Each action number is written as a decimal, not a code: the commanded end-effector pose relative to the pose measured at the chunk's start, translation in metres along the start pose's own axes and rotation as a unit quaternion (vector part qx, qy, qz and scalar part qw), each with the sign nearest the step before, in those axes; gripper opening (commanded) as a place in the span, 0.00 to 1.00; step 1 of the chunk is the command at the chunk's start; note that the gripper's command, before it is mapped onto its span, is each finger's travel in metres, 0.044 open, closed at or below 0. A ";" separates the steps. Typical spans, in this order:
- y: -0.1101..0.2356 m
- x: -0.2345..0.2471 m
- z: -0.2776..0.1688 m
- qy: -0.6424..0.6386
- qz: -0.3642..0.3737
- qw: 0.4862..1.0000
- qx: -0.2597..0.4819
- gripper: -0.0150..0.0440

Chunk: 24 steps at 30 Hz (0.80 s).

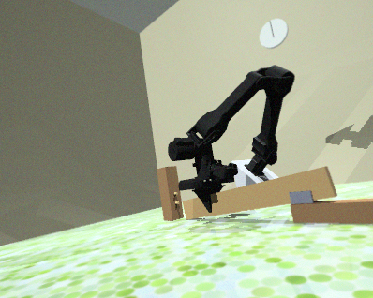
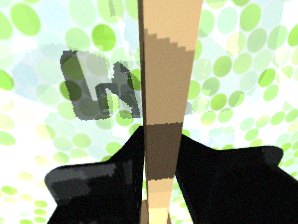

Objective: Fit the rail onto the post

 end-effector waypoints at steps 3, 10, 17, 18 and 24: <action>0.001 0.000 0.000 0.000 -0.001 1.000 -0.002 0.25; 0.005 -0.001 0.000 0.000 -0.001 1.000 -0.002 0.25; 0.008 -0.002 -0.001 0.000 -0.001 1.000 -0.002 0.25; 0.009 -0.003 -0.001 0.000 -0.001 1.000 -0.002 0.25; 0.012 -0.004 -0.001 0.000 -0.001 1.000 -0.002 0.25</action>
Point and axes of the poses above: the point midway between the two fingers, 35 mm back from their tips, its own y axis back along the fingers, its own x axis across the jaws, z = x × y, the point moved 1 cm from there along y, back along the fingers, and after that the axes turned 10 degrees about y, right-handed, at the moved point
